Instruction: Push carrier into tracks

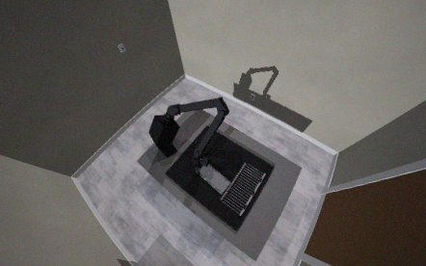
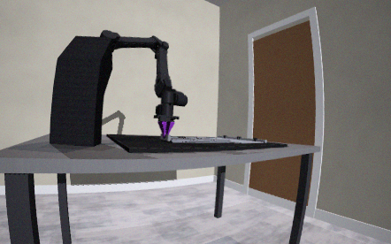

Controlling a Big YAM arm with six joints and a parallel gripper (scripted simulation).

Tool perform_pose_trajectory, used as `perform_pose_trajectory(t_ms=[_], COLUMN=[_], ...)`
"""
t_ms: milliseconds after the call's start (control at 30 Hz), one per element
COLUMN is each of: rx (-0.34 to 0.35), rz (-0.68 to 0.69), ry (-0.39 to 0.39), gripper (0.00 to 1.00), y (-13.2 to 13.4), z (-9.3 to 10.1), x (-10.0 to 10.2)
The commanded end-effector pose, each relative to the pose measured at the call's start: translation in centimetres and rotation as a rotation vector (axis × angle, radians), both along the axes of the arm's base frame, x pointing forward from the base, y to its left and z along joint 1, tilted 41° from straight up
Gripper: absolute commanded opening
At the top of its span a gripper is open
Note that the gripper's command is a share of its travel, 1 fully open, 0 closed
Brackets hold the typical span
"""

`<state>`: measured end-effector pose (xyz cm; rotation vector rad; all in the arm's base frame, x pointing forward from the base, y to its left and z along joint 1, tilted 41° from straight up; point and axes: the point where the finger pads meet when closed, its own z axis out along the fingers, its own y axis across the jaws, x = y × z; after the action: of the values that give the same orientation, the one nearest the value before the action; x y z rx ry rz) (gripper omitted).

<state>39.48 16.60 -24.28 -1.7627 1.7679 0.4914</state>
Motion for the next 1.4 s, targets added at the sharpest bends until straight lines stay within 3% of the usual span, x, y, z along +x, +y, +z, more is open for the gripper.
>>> perform_pose_trajectory(t_ms=[0, 367, 467, 600, 1367], rx=[0.001, -0.001, 0.0, -0.002, -0.008], rz=[0.048, 0.03, 0.048, 0.03, 0.029], ry=[-0.067, -0.053, -0.067, -0.047, -0.032], gripper=[0.0, 0.0, 0.0, 0.0, 0.0], y=[-0.1, -1.0, -0.2, -1.3, -2.4], z=[0.9, 0.1, 0.7, -0.2, -1.5], x=[0.7, 0.7, 0.8, 0.6, 0.2])
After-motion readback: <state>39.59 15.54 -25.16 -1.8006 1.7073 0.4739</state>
